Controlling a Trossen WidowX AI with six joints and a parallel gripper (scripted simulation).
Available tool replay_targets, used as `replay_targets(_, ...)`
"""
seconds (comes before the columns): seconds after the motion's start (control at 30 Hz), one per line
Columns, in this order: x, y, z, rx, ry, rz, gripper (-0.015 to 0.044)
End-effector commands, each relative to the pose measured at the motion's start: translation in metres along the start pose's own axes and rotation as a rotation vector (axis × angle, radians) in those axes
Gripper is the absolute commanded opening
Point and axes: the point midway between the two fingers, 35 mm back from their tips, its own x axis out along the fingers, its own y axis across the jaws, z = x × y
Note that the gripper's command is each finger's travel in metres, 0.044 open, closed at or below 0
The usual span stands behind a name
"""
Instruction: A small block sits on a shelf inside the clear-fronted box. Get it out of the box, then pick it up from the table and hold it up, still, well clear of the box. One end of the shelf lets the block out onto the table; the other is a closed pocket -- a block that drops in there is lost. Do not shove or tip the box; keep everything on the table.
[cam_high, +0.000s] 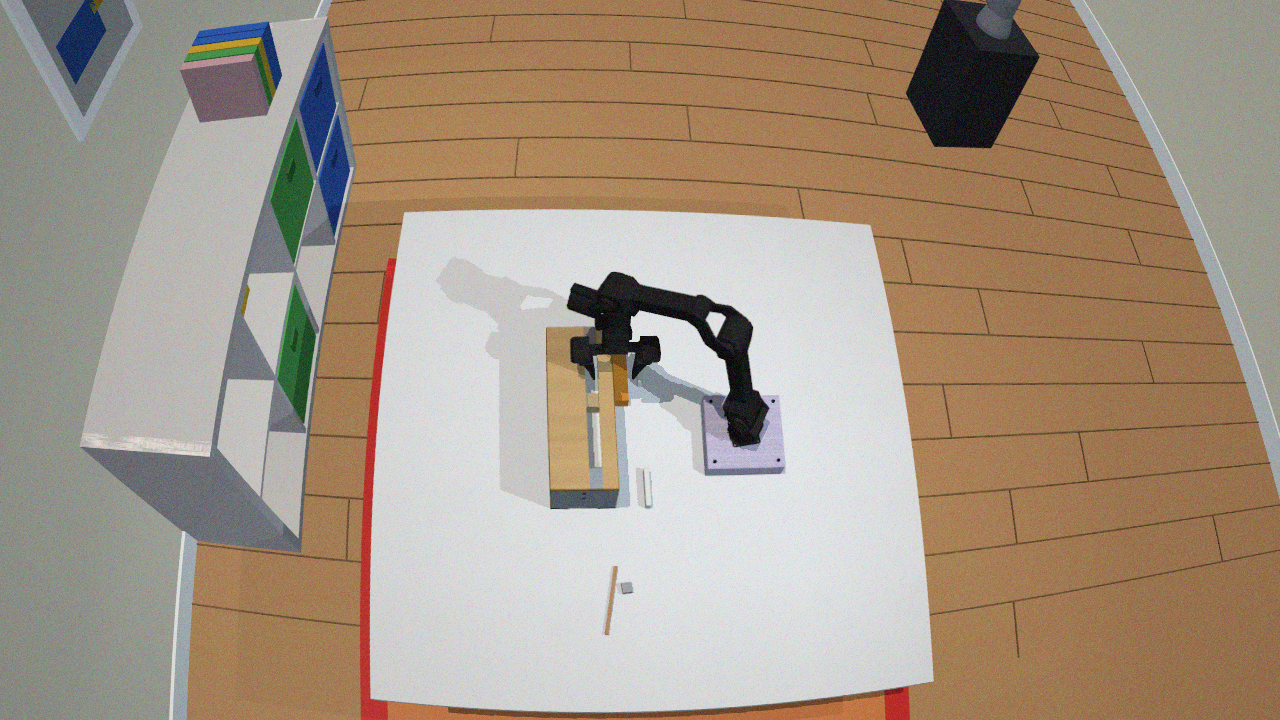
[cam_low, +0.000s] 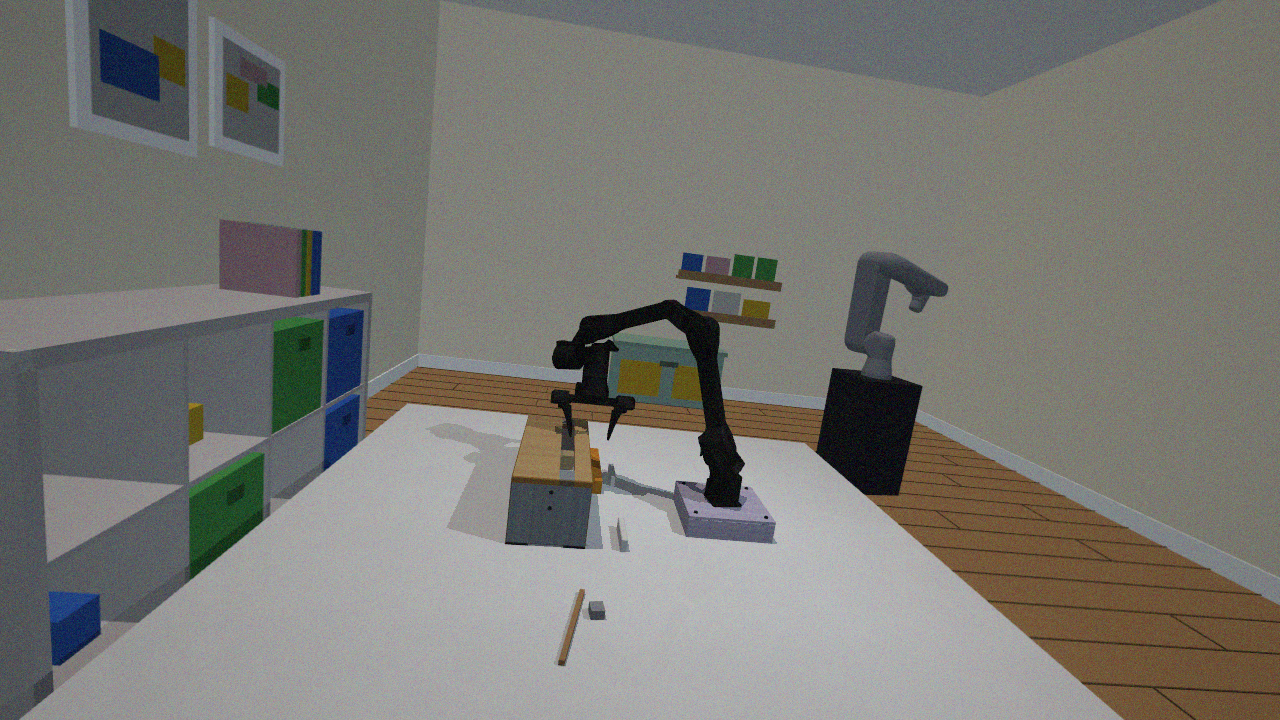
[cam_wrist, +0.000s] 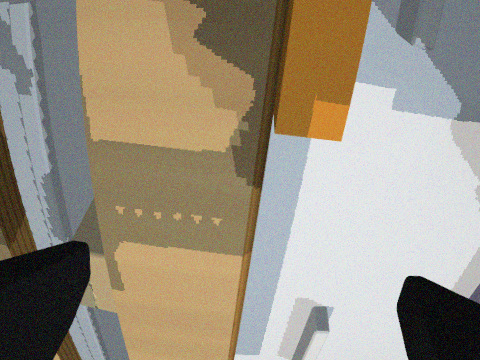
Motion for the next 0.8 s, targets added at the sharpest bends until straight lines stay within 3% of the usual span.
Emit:
replay_targets(0.0, 0.006, 0.001, 0.001, -0.004, 0.005, 0.005, 0.0400)
replay_targets(0.77, 0.041, -0.001, 0.012, -0.004, 0.005, 0.004, 0.0400)
